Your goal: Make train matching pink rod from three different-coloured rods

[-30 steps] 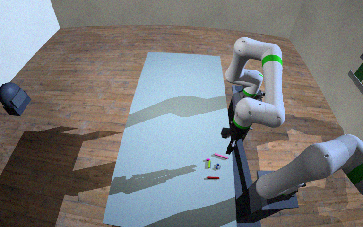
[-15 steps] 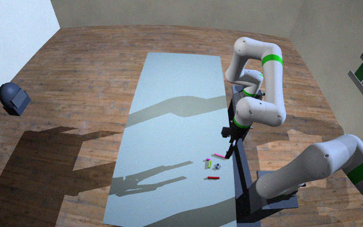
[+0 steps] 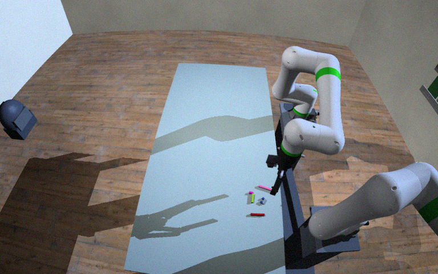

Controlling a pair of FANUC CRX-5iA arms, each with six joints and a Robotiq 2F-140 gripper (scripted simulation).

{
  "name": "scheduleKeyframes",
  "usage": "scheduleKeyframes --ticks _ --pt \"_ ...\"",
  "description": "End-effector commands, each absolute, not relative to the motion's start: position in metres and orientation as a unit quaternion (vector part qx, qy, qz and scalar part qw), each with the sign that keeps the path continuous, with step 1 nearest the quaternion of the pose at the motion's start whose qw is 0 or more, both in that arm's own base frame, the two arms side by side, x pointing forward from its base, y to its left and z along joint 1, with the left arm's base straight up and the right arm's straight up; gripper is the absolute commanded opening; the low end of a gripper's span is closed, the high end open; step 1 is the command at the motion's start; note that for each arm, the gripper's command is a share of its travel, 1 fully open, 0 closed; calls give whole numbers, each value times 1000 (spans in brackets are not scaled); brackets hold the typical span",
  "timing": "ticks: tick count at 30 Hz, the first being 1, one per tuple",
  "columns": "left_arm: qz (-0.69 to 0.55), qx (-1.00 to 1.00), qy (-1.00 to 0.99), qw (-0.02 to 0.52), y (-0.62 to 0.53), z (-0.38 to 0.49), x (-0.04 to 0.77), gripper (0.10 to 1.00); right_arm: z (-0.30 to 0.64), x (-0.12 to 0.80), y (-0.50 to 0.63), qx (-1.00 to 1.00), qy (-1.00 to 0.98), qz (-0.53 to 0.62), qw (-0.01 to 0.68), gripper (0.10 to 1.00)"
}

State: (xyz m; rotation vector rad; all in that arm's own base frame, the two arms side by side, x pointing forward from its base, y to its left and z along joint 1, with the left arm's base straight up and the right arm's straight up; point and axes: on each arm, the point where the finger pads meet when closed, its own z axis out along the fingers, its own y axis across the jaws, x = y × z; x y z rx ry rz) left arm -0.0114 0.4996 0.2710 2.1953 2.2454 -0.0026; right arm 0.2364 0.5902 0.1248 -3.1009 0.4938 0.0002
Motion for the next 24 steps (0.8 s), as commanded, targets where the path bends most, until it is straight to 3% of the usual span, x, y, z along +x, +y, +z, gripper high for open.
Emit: scheduleKeyframes --ticks 1,9,10,24 --pt "0 699 715 0 500 272 -11 1000 115 254 627 -981 194 0 1 1000" --pt "0 699 715 0 500 272 -11 1000 103 267 654 -975 224 0 1 1000" --pt "0 699 715 0 500 272 -11 1000 103 267 654 -975 224 0 1 351" --pt "0 699 715 0 500 272 -11 1000 103 267 654 -975 224 0 1 351"
